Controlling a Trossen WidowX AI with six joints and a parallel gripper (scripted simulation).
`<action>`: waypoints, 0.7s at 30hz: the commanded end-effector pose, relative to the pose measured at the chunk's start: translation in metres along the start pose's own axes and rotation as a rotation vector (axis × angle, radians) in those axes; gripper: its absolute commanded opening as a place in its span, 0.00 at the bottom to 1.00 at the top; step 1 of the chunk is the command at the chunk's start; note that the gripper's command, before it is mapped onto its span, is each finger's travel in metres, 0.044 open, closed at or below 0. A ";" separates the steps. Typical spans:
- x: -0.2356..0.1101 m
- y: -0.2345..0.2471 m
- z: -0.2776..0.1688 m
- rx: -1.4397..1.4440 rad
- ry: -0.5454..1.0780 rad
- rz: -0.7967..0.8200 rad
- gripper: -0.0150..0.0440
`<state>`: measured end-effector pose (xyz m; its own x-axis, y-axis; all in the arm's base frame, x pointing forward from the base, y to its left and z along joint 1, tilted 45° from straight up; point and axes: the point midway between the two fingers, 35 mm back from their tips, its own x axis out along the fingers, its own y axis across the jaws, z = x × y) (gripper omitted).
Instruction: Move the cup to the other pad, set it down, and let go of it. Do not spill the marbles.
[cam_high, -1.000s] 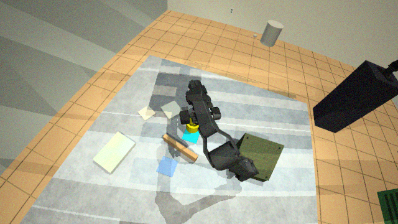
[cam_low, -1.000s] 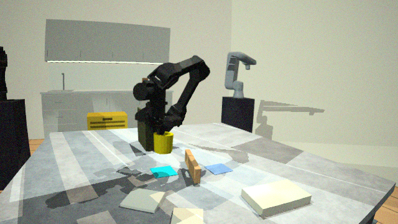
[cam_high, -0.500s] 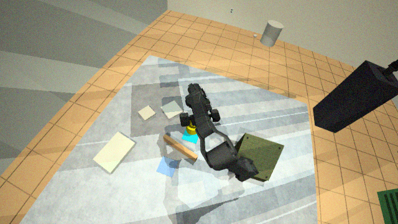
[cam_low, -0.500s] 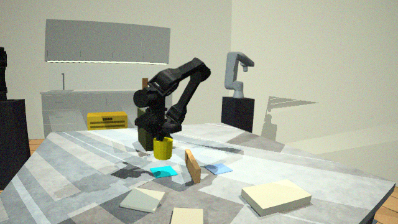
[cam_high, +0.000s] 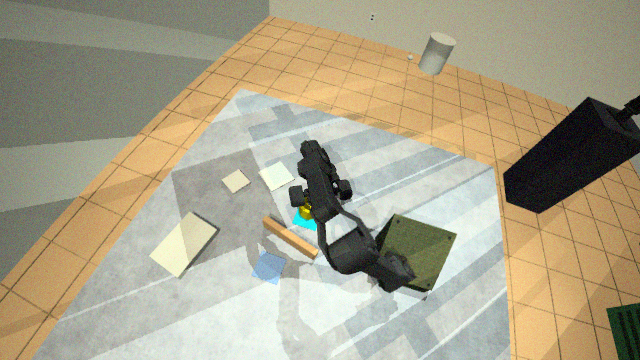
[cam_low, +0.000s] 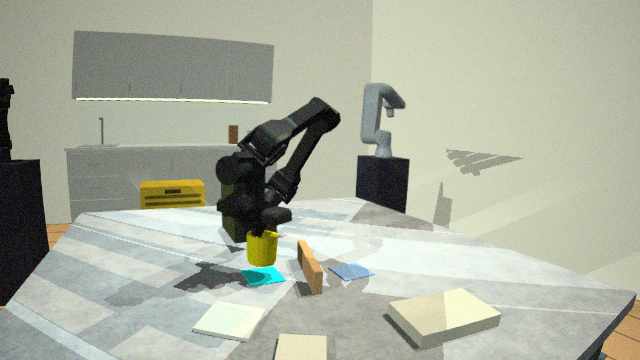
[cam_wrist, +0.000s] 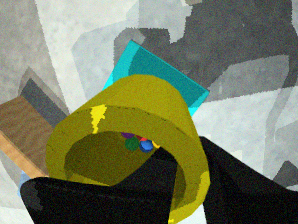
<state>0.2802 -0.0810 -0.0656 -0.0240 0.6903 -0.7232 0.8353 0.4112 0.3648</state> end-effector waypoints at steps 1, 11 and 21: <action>0.008 0.000 -0.001 0.005 0.005 0.004 0.25; 0.024 0.000 -0.002 0.005 0.006 0.005 0.25; 0.026 0.000 -0.002 -0.001 0.003 0.000 0.25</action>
<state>0.2784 -0.0617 -0.0839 -0.0259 0.6923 -0.7212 0.8353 0.4113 0.3648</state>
